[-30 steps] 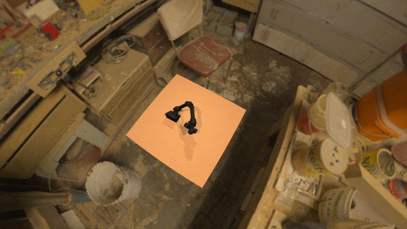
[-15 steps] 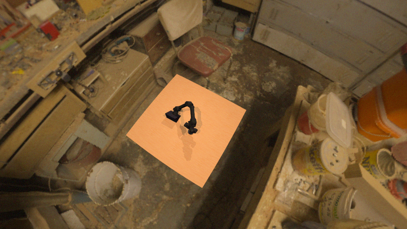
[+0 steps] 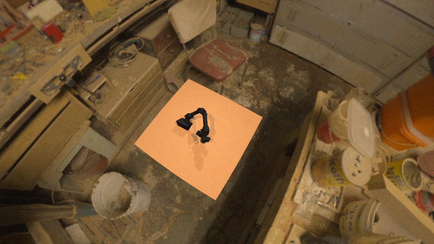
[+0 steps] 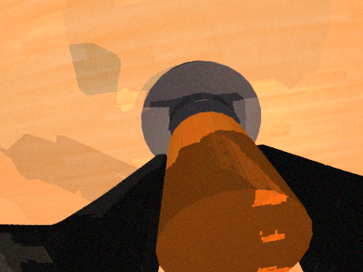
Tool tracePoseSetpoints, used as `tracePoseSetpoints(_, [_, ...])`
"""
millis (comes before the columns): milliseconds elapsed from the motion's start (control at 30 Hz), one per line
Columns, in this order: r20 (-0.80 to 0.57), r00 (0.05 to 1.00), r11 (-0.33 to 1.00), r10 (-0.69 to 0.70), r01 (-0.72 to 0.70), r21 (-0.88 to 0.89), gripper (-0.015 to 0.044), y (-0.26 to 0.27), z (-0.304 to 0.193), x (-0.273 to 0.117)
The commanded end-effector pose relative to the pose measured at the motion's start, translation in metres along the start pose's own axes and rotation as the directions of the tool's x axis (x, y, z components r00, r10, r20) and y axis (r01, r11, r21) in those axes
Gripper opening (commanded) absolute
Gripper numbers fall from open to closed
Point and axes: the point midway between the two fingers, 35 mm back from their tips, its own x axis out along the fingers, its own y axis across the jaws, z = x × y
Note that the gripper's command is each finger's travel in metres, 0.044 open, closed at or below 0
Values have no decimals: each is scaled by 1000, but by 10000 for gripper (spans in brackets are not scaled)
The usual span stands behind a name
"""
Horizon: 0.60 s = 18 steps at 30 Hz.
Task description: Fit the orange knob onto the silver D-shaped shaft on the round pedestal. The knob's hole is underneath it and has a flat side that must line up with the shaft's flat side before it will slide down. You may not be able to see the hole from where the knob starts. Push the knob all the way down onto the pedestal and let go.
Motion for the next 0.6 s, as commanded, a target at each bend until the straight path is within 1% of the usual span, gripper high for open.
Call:
tracePoseSetpoints(0, [-3,1000,1000,-2,2,-5,0,0,1,0])
tracePoseSetpoints(333, [-3,1000,1000,-2,2,-14,0,-2,1,-5])
tracePoseSetpoints(533, [-3,1000,979,-2,2,-203,0,-3,0,-4])
tracePoseSetpoints(567, [-3,1000,977,-2,2,-213,0,-3,0,-3])
